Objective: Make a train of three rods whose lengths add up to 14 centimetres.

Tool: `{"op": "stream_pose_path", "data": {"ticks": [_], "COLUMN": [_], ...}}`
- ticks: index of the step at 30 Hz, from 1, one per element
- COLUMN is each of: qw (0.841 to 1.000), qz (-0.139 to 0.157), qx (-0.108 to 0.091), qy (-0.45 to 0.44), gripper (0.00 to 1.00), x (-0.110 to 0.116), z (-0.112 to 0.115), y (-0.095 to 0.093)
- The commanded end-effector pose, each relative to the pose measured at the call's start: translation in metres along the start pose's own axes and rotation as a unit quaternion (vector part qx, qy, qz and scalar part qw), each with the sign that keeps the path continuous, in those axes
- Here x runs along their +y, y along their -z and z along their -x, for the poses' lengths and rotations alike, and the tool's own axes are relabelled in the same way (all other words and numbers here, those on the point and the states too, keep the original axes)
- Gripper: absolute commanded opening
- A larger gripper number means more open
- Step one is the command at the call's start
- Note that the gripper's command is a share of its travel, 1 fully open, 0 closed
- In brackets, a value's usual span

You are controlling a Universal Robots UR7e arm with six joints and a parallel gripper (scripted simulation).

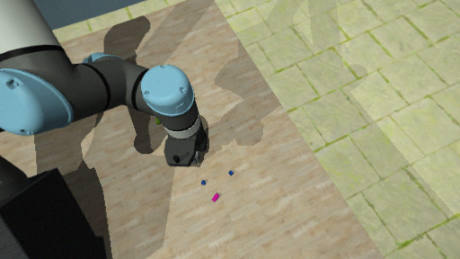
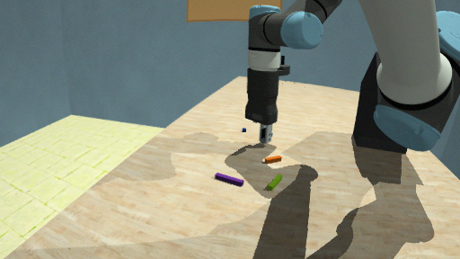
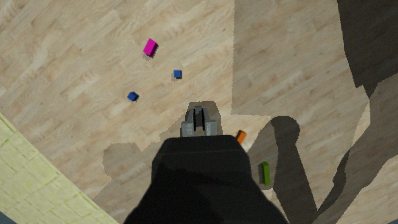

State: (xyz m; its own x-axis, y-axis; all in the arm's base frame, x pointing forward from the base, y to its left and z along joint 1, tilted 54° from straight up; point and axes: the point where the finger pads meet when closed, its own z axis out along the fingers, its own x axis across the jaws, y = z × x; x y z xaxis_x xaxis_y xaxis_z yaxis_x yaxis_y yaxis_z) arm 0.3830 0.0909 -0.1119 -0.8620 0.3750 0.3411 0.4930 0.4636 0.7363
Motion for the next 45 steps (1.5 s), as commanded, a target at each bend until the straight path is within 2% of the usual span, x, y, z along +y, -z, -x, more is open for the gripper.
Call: {"op": "stream_pose_path", "data": {"ticks": [1, 45], "qw": [1.000, 1.000], "qz": [0.000, 0.000], "qx": [-0.001, -0.001], "qy": [0.000, 0.000], "gripper": [0.24, 0.24], "x": [0.0000, -0.0002], "z": [0.0005, 0.0008], "y": [0.0004, -0.0038]}}
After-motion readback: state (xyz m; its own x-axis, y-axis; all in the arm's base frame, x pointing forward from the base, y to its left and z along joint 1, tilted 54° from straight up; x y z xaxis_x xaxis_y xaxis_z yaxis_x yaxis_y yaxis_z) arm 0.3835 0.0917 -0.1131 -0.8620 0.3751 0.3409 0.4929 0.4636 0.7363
